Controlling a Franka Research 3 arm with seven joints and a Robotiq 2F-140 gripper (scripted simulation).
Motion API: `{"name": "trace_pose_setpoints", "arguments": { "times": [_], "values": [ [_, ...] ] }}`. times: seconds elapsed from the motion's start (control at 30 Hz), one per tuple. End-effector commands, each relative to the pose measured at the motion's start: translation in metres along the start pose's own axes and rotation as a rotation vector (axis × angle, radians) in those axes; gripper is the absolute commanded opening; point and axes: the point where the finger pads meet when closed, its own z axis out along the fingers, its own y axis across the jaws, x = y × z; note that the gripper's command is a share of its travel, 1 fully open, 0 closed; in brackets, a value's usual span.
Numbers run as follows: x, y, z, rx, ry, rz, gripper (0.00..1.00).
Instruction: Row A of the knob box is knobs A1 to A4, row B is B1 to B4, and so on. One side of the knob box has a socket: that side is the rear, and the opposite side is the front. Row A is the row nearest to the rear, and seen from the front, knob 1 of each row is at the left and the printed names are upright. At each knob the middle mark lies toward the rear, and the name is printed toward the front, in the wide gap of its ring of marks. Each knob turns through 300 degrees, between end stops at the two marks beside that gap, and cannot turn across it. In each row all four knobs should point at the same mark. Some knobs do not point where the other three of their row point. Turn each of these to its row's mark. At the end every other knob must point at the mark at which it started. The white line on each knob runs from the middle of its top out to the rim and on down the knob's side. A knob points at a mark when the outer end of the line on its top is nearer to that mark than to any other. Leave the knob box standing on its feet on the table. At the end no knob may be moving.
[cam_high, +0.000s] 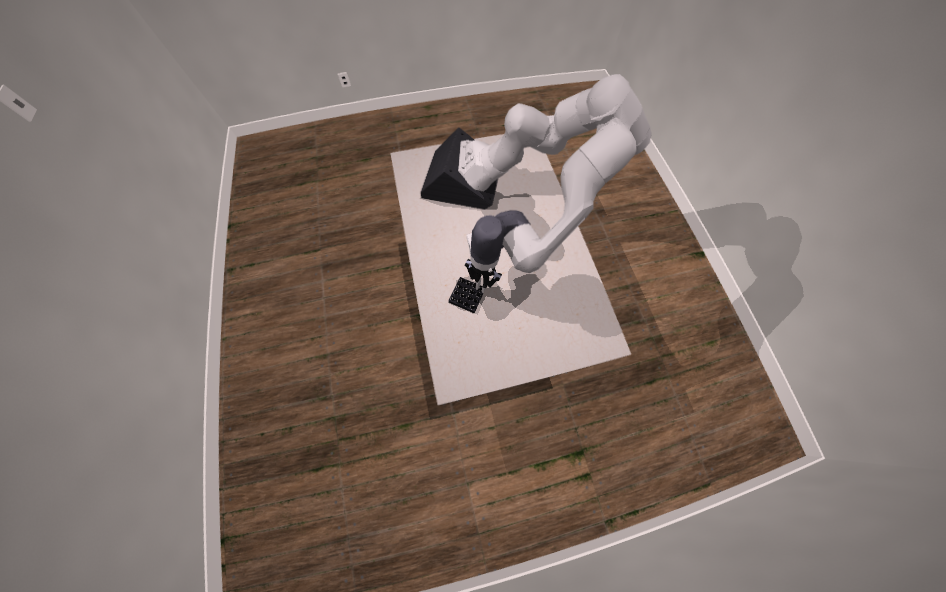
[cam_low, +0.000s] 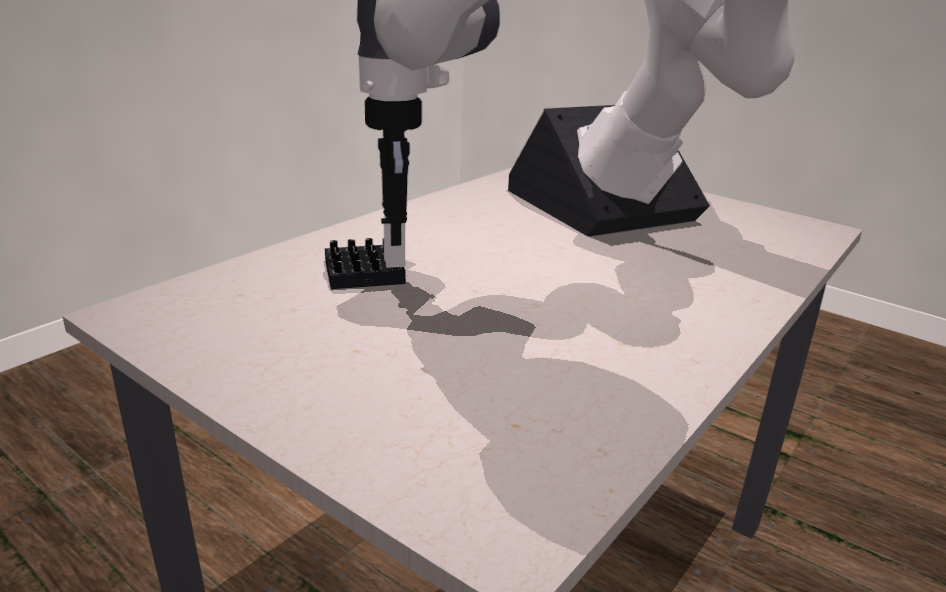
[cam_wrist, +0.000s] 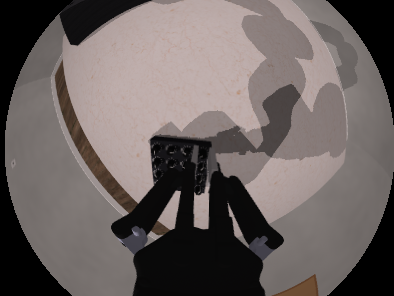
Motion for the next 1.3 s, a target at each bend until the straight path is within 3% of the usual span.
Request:
{"name": "trace_pose_setpoints", "arguments": {
  "times": [0.0, 0.3, 0.33, 1.27],
  "values": [
    [-0.0015, 0.0003, 0.0006, 0.001, -0.003, -0.006, 0.12],
    [-0.0015, 0.0003, 0.0006, 0.001, -0.003, -0.006, 0.12],
    [-0.0015, 0.0003, 0.0006, 0.001, -0.003, -0.006, 0.05],
    [-0.0015, 0.0003, 0.0006, 0.001, -0.003, -0.006, 0.05]
  ]
}}
